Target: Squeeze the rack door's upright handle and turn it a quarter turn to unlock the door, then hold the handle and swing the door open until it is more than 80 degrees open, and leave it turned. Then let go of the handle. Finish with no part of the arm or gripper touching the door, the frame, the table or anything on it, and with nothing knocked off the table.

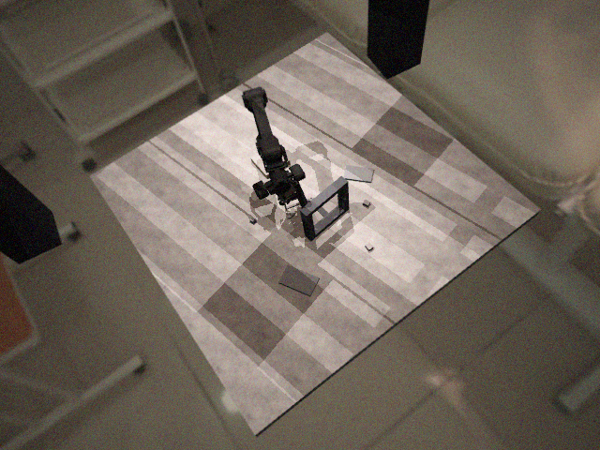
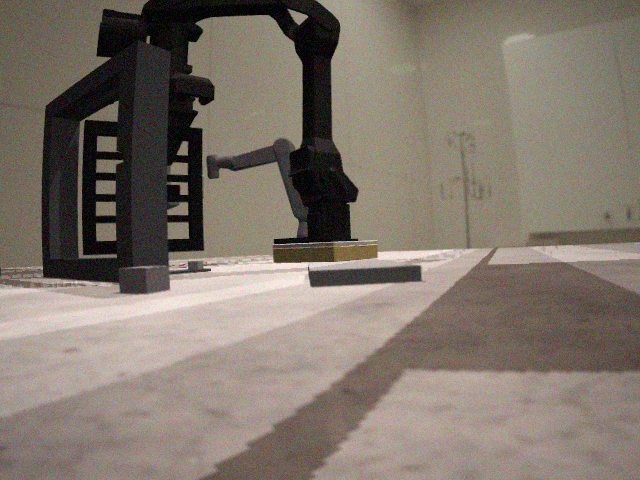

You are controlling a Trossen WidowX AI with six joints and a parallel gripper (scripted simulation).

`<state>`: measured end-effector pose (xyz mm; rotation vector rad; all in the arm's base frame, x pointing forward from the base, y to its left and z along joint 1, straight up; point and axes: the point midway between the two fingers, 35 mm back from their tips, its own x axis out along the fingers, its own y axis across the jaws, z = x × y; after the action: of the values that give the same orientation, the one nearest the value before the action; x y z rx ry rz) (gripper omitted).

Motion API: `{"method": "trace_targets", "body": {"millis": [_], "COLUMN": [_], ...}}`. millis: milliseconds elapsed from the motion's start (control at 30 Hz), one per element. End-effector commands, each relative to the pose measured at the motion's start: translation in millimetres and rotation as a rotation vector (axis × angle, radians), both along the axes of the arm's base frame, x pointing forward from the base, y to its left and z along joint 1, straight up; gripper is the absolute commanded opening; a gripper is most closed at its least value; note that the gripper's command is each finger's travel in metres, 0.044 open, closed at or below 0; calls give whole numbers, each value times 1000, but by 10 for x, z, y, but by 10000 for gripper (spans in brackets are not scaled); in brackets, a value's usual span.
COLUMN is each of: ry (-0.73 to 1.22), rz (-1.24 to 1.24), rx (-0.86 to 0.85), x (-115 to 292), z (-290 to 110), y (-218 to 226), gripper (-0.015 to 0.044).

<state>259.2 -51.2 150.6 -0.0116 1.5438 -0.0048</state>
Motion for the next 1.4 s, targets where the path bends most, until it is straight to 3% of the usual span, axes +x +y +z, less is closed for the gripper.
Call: {"method": "trace_targets", "body": {"millis": [0, 733, 1300, 1367], "ry": [1, 3, 3, 3], "rz": [79, 417, 426, 426], "rx": [6, -7, -8, -8], "x": [23, 224, 229, 229], "z": [5, 15, 15, 15], "y": [-31, -405, -416, -416], "gripper": [24, 24, 24, 77]}}
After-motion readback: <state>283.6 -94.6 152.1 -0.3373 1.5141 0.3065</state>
